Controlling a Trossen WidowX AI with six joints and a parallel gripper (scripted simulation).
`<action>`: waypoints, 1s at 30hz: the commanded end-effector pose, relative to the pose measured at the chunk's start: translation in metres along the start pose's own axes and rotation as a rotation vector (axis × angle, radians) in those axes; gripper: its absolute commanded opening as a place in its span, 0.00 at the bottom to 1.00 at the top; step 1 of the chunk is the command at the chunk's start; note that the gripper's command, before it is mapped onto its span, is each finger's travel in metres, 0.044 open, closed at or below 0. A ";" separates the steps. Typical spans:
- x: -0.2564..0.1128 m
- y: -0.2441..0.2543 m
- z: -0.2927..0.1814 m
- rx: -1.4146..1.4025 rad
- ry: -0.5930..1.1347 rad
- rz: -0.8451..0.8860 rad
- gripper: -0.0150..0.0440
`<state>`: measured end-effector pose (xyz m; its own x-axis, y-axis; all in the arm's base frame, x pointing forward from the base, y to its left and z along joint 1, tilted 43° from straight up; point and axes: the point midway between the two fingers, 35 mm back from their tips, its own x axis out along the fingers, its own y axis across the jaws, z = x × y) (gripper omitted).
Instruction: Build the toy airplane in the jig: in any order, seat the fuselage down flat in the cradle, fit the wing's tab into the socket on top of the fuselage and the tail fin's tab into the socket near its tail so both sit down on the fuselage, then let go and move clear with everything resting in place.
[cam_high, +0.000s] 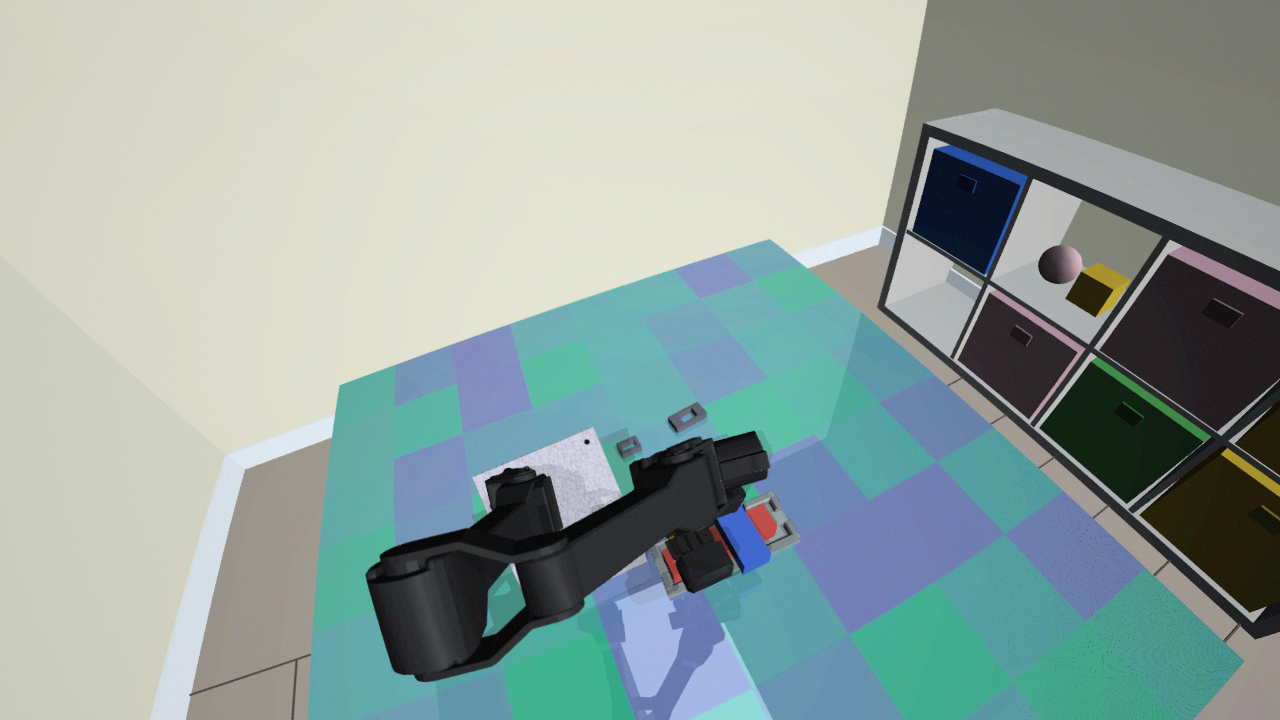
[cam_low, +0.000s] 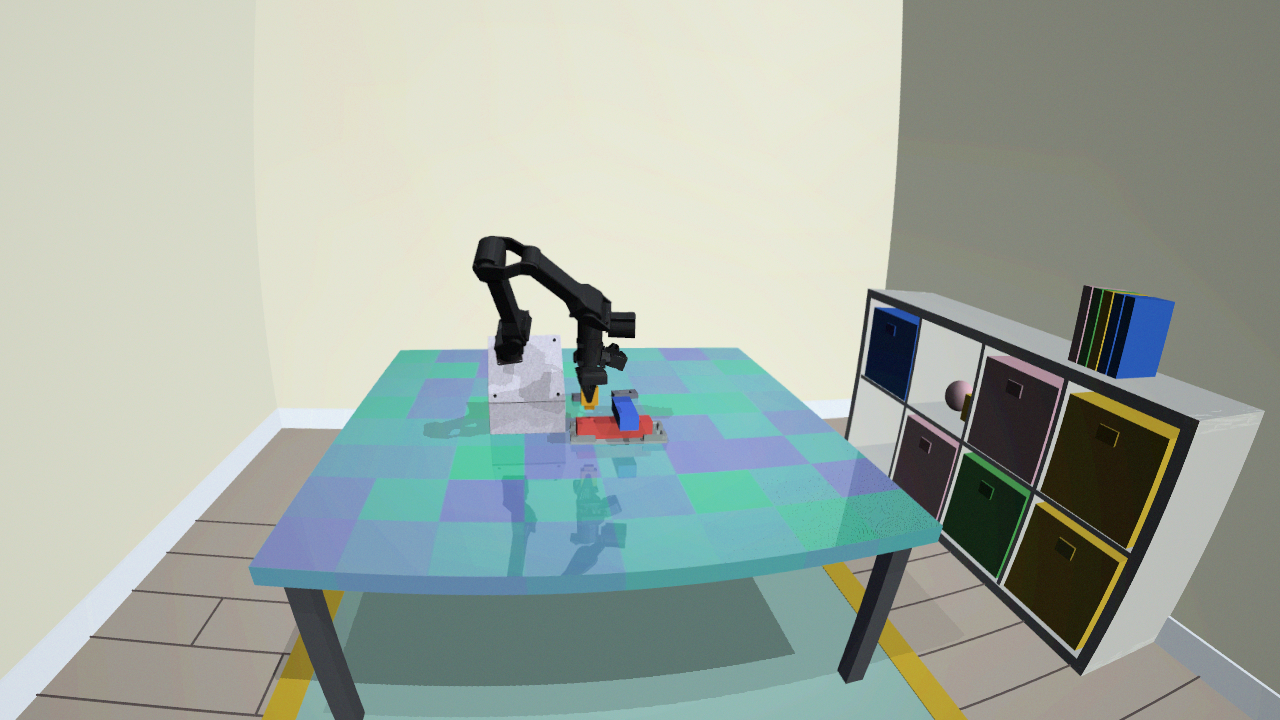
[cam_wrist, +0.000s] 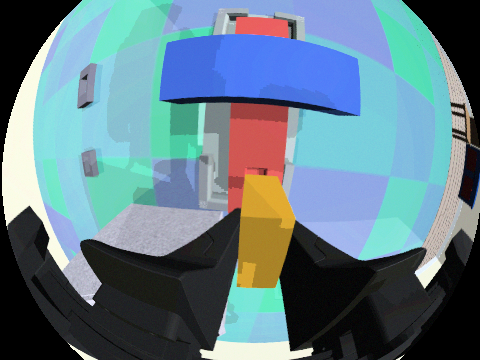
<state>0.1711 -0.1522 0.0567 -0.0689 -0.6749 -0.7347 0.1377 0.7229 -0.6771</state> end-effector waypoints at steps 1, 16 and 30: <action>0.007 0.001 -0.001 -0.008 0.004 0.002 0.37; 0.031 0.000 -0.001 -0.008 0.004 0.000 0.37; 0.033 -0.001 -0.001 -0.003 0.004 -0.002 0.30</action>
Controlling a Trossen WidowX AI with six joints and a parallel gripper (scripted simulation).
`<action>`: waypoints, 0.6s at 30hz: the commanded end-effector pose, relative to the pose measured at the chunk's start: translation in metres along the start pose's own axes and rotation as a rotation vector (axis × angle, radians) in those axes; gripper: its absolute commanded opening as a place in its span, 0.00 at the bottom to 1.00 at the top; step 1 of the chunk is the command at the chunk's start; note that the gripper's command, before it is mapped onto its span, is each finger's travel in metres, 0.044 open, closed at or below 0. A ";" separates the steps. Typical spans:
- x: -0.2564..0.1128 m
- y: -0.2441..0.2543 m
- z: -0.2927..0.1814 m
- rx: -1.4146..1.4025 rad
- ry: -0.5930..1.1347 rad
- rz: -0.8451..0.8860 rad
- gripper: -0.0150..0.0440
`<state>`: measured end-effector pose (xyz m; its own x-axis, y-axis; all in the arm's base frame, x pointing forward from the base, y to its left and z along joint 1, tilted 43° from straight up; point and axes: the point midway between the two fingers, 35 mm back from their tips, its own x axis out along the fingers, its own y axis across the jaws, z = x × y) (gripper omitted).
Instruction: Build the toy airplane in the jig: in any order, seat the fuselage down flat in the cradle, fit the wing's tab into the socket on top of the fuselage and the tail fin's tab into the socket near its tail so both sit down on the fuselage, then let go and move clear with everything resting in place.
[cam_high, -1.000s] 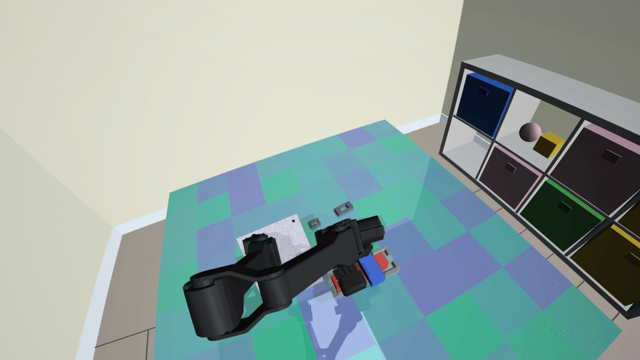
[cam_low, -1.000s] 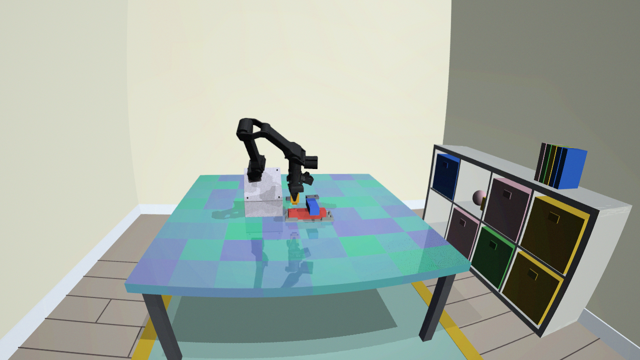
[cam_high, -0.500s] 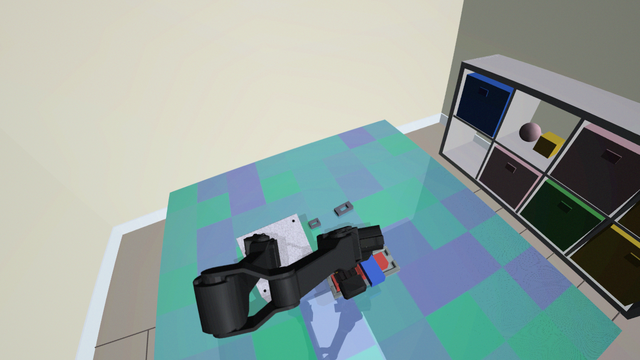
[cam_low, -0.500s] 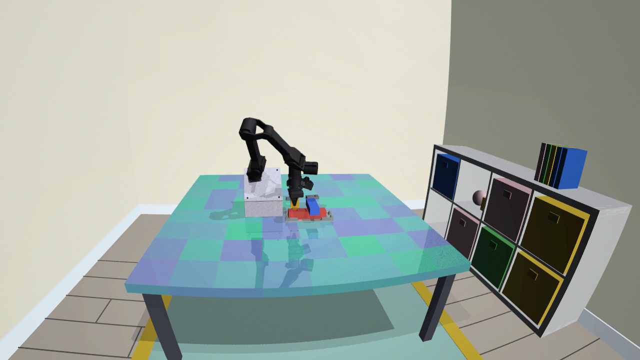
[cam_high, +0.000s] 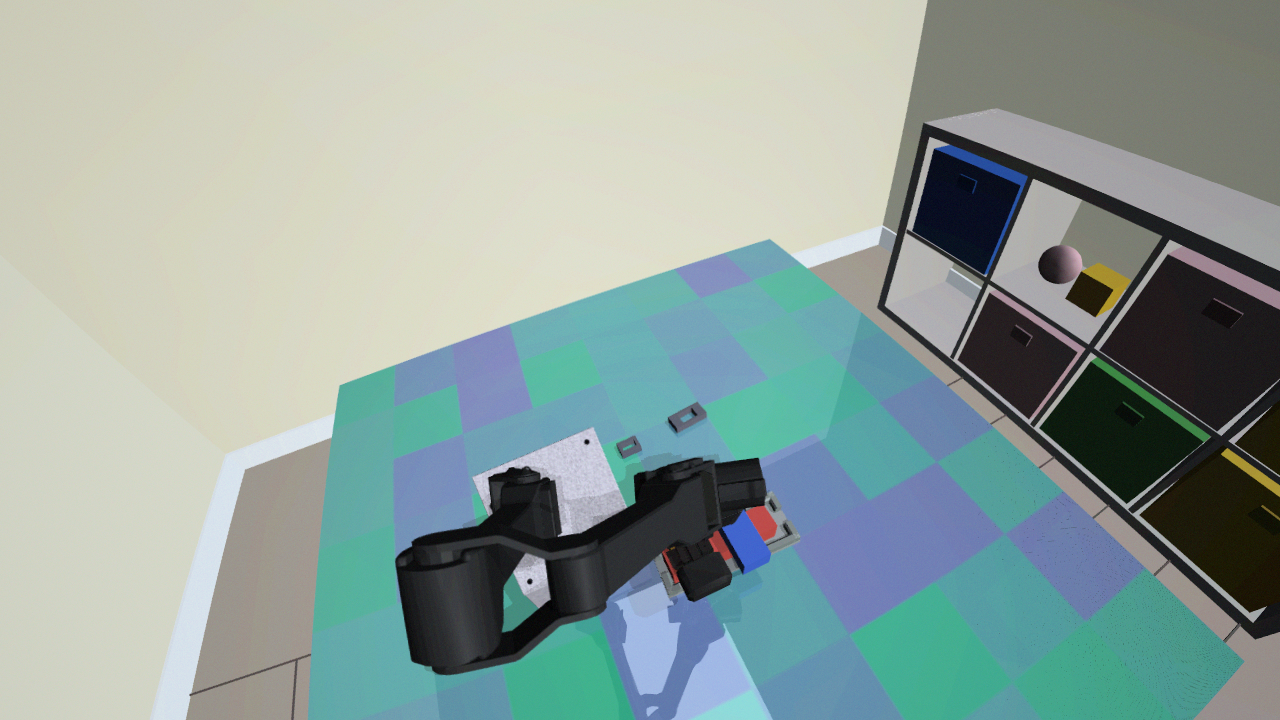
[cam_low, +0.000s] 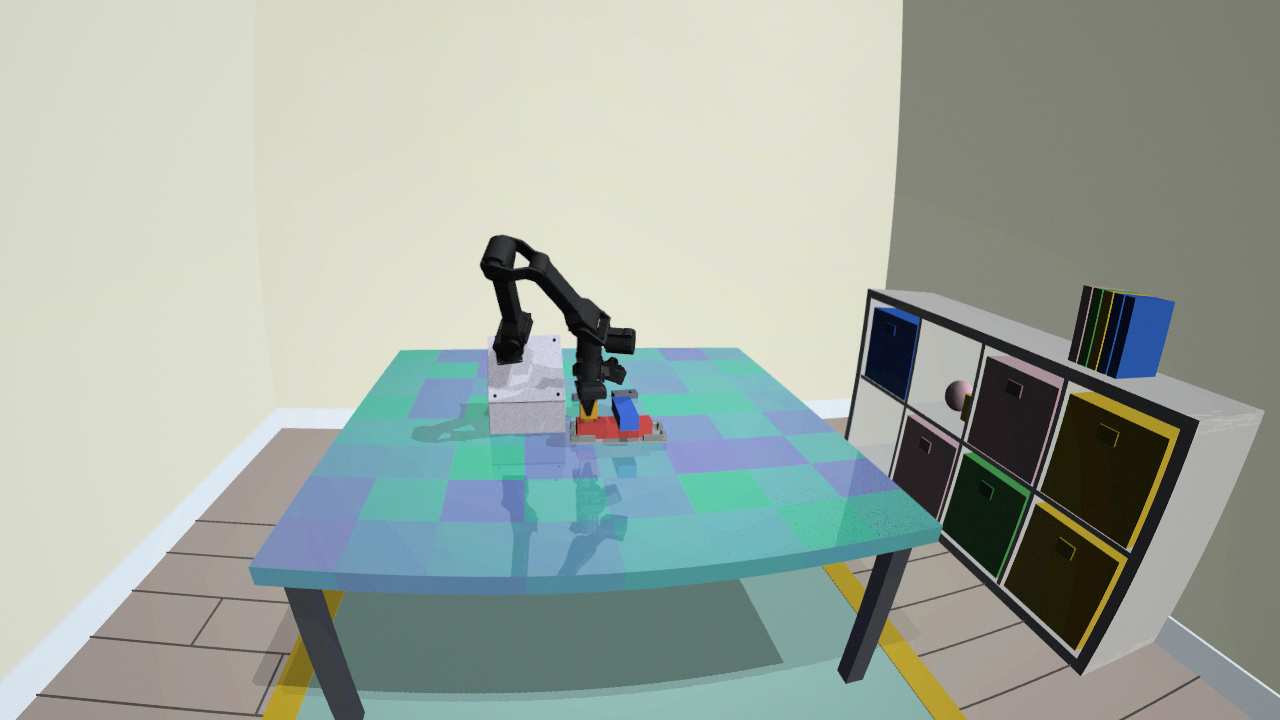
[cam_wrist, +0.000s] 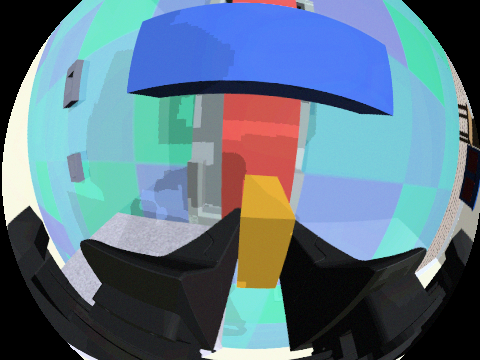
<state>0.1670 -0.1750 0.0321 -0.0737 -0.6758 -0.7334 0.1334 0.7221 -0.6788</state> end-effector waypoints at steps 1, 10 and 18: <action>0.000 0.000 0.000 0.001 -0.001 0.000 0.25; 0.000 0.000 0.000 0.001 -0.001 0.000 0.52; 0.000 0.000 0.000 0.001 -0.001 0.000 0.69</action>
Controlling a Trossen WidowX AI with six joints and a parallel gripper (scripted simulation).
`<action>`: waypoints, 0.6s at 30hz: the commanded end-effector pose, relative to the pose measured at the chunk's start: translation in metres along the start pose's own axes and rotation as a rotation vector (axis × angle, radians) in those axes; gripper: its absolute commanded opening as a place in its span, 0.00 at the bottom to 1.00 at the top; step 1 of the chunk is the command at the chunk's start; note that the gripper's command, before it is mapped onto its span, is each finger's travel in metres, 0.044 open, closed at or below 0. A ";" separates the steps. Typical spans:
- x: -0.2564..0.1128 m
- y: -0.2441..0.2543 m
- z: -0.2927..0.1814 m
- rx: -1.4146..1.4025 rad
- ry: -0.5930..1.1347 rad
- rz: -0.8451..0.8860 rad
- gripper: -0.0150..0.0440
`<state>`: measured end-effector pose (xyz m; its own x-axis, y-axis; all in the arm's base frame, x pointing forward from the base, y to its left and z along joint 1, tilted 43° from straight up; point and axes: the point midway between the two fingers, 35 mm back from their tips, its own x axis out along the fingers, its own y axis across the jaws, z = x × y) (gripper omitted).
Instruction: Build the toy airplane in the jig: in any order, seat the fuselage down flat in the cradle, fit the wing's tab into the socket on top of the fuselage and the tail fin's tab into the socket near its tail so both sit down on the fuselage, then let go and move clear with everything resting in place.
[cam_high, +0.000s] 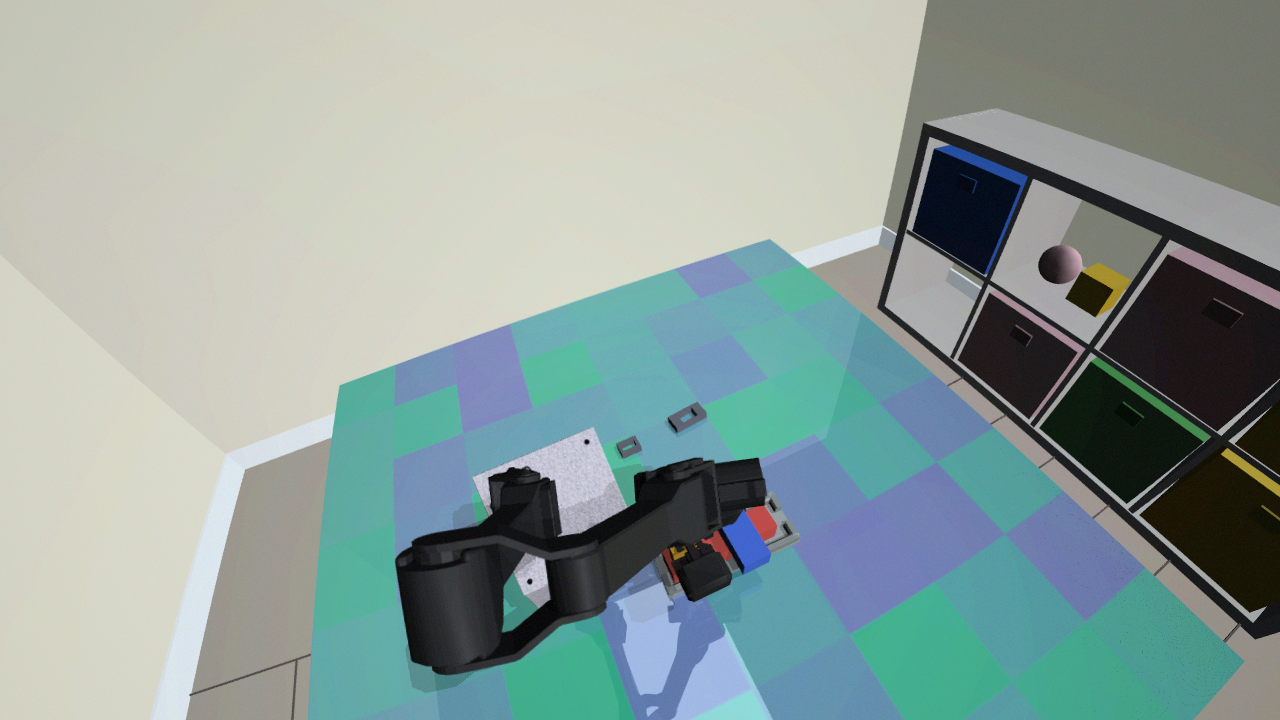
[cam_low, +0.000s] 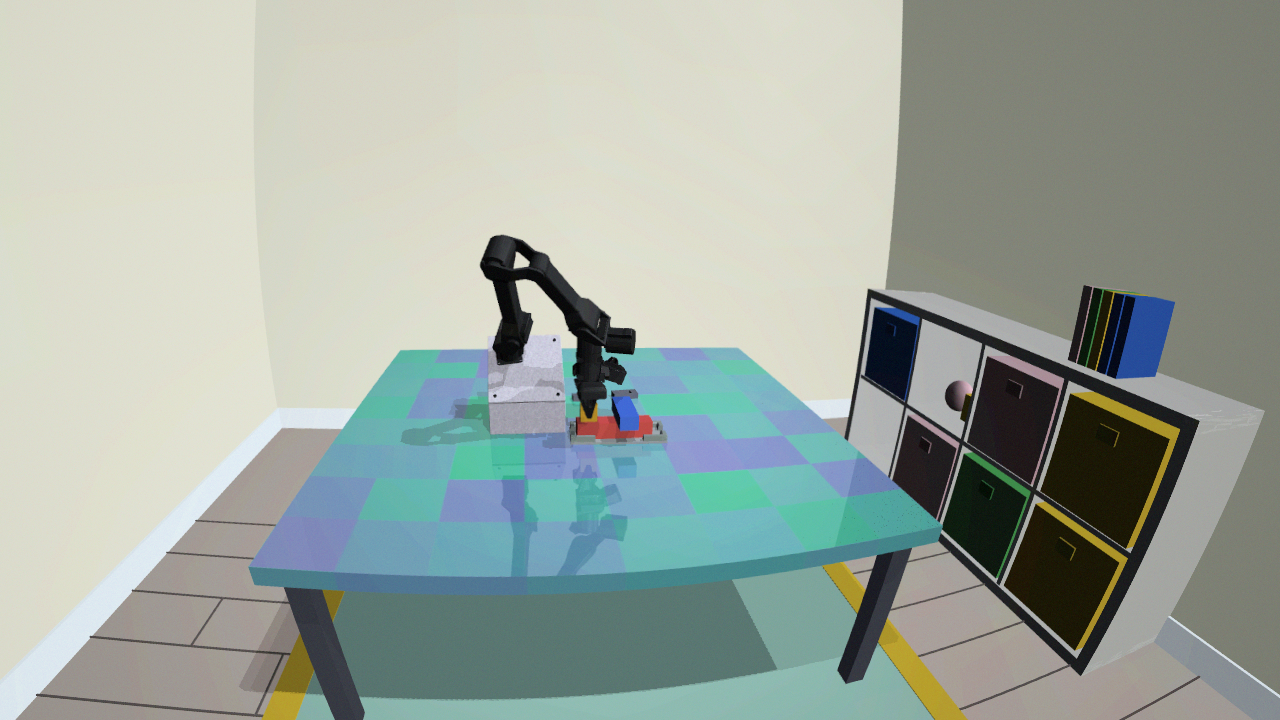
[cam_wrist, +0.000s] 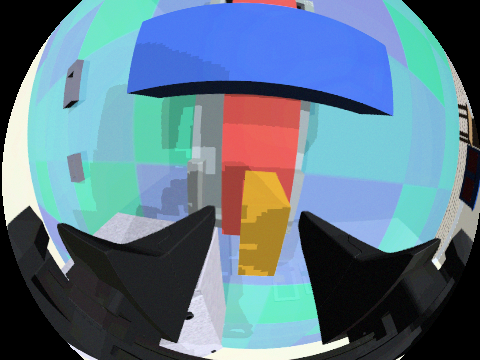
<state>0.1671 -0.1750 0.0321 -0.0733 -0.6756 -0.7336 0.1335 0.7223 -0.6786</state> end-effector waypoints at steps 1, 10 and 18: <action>0.000 0.000 0.000 0.001 0.000 -0.001 0.69; -0.072 0.003 0.004 -0.002 0.001 0.012 0.69; -0.092 0.006 0.004 -0.004 0.000 0.005 0.69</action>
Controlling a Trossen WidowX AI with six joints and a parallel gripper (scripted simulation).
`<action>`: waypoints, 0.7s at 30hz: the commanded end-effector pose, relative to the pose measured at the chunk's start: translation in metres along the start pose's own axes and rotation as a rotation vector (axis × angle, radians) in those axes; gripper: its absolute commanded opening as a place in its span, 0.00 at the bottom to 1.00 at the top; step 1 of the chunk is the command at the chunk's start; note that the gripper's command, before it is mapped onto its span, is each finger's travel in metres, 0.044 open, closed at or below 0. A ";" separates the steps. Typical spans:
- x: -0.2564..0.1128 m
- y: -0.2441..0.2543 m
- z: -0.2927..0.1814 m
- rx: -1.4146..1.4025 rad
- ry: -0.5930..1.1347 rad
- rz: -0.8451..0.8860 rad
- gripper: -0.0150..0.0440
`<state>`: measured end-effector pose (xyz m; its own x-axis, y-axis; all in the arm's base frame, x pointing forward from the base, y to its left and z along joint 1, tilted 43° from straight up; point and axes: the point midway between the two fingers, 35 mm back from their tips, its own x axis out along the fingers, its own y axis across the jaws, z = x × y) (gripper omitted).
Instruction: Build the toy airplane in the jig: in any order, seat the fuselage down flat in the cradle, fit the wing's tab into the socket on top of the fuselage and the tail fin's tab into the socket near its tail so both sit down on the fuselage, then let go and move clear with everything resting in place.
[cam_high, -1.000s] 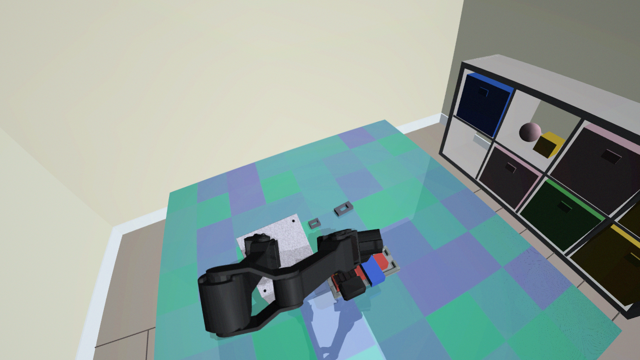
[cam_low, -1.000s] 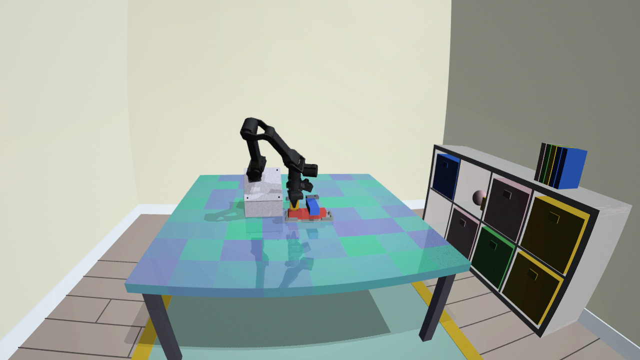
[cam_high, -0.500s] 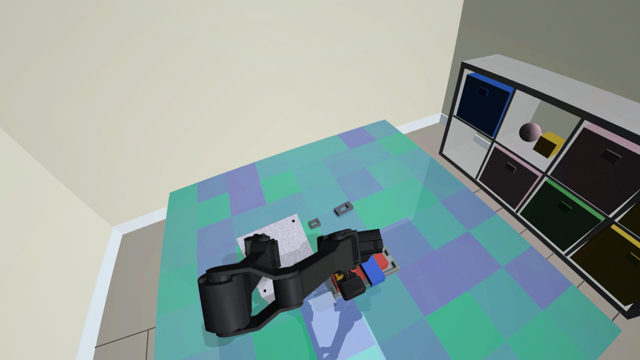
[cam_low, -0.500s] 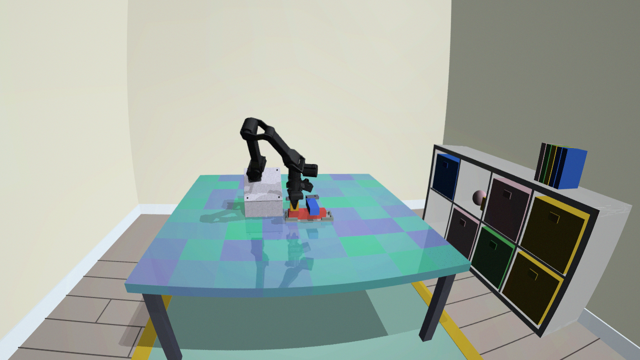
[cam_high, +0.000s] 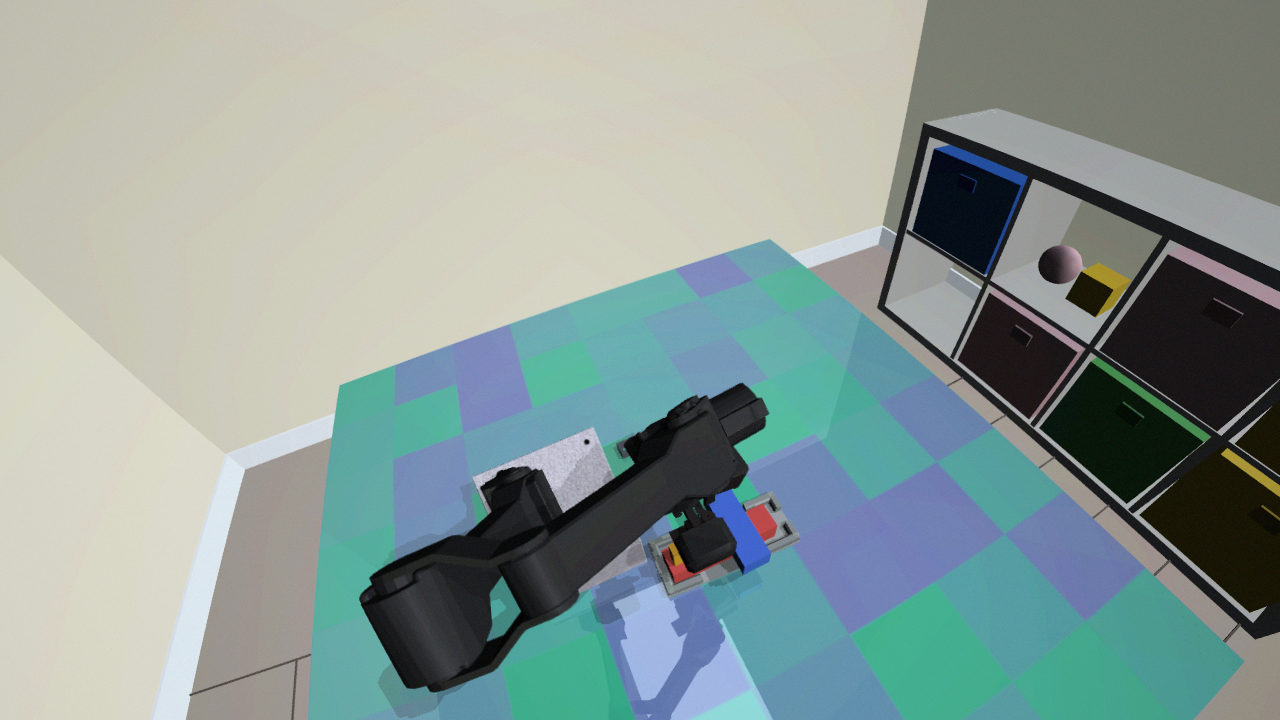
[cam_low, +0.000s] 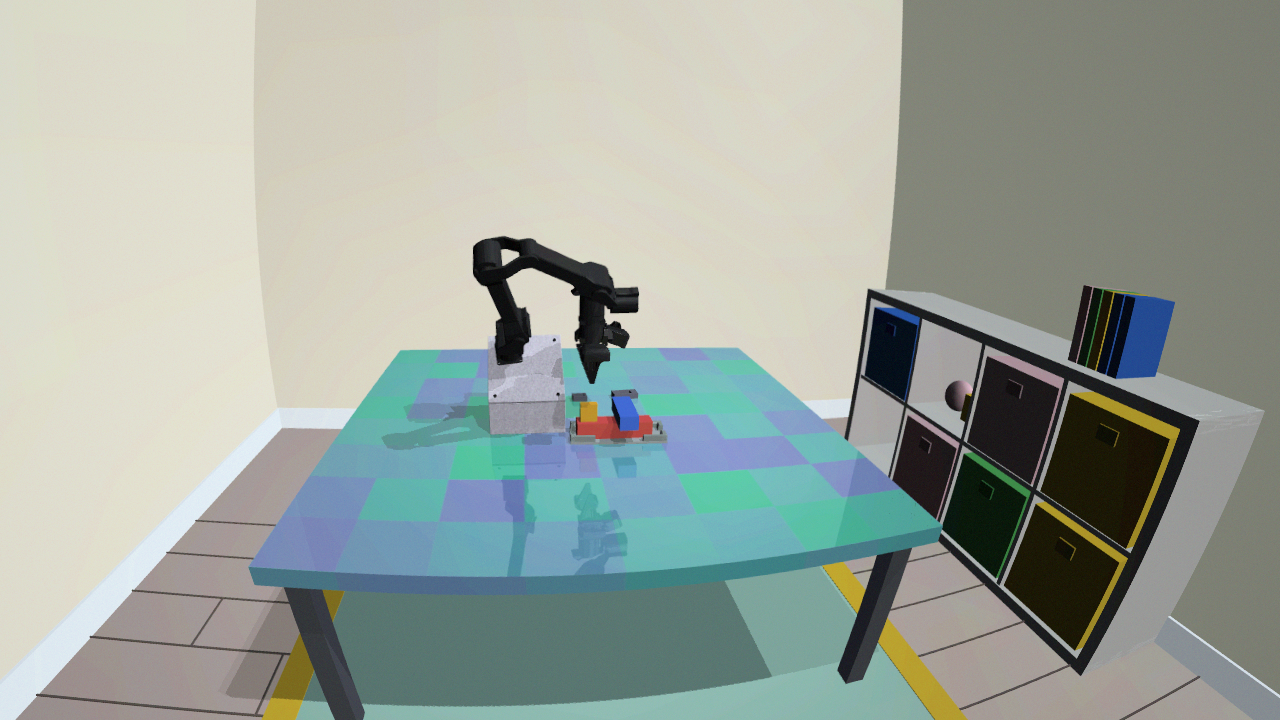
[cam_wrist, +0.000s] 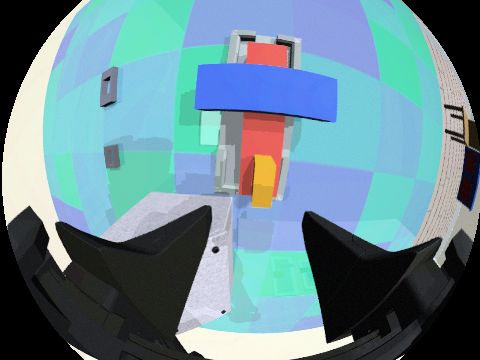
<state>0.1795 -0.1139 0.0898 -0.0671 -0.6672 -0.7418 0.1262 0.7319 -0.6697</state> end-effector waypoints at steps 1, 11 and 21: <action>-0.007 0.000 -0.002 0.004 0.005 -0.008 0.69; -0.007 0.001 -0.002 0.004 0.005 -0.007 0.69; -0.007 0.001 -0.002 0.004 0.005 -0.007 0.69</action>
<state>0.1784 -0.1076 0.0939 -0.0710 -0.6698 -0.7391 0.1273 0.7288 -0.6727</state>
